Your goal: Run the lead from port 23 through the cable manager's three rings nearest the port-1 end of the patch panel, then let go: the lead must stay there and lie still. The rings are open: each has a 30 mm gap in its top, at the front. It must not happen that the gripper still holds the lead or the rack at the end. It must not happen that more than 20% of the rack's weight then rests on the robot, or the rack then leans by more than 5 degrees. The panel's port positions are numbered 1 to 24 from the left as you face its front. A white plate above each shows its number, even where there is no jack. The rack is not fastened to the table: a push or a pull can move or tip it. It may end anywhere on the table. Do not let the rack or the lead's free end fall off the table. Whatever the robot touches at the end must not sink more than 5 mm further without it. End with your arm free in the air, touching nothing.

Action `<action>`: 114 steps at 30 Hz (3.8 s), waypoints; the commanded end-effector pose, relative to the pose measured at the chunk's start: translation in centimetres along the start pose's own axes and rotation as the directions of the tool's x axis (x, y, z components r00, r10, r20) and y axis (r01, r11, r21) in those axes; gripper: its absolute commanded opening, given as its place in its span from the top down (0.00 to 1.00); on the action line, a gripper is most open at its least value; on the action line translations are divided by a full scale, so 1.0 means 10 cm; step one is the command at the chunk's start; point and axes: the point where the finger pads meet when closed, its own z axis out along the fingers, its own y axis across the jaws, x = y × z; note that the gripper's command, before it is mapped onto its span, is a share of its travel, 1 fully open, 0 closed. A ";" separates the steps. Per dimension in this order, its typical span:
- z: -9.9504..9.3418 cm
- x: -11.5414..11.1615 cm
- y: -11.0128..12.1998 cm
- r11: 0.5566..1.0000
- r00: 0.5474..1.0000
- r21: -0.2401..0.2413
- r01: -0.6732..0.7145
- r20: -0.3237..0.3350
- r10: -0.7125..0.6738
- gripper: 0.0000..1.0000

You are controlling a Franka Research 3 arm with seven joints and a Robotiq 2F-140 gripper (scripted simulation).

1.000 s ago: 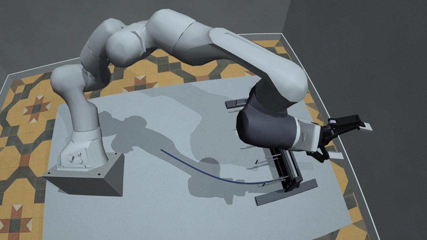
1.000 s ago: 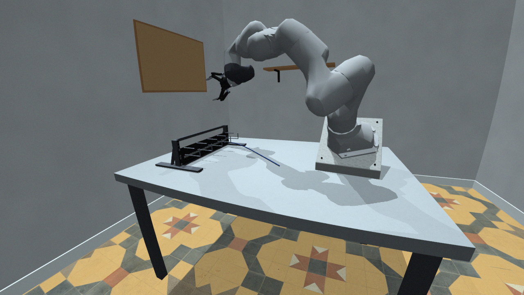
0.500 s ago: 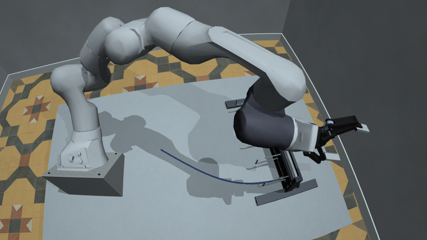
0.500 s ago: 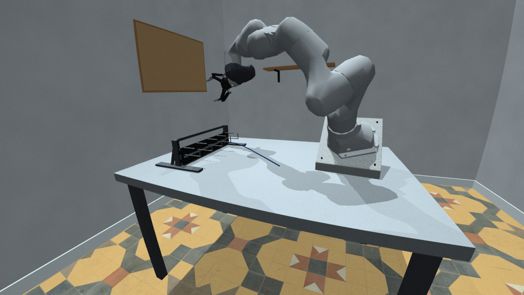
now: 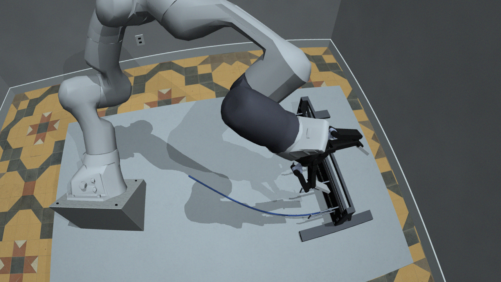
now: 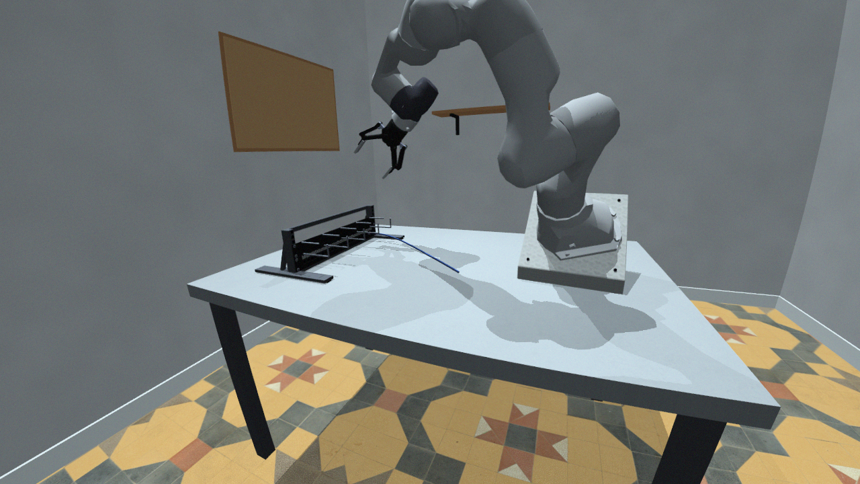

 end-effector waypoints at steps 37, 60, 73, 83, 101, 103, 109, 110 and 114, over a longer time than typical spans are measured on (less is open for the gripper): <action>-1.46 -2.20 2.50 0.707 0.932 -0.667 0.233 0.362 0.034 1.00; -1.46 -2.20 2.50 0.707 0.932 -0.667 0.233 0.362 0.034 1.00; -1.69 -2.05 2.76 0.671 0.778 -0.485 0.560 0.585 -0.227 1.00; -1.69 -2.05 2.76 0.629 0.685 -0.391 0.672 0.650 -0.327 0.80; -1.69 -2.05 2.76 0.629 0.685 -0.391 0.672 0.650 -0.327 0.80; -1.69 -2.05 2.76 0.629 0.685 -0.391 0.672 0.650 -0.327 0.80; -1.69 -2.05 2.76 0.629 0.685 -0.391 0.672 0.651 -0.328 0.80; -1.69 -2.05 2.76 0.629 0.685 -0.391 0.672 0.651 -0.328 0.80; -1.69 -2.05 2.76 0.628 0.684 -0.390 0.673 0.651 -0.328 0.80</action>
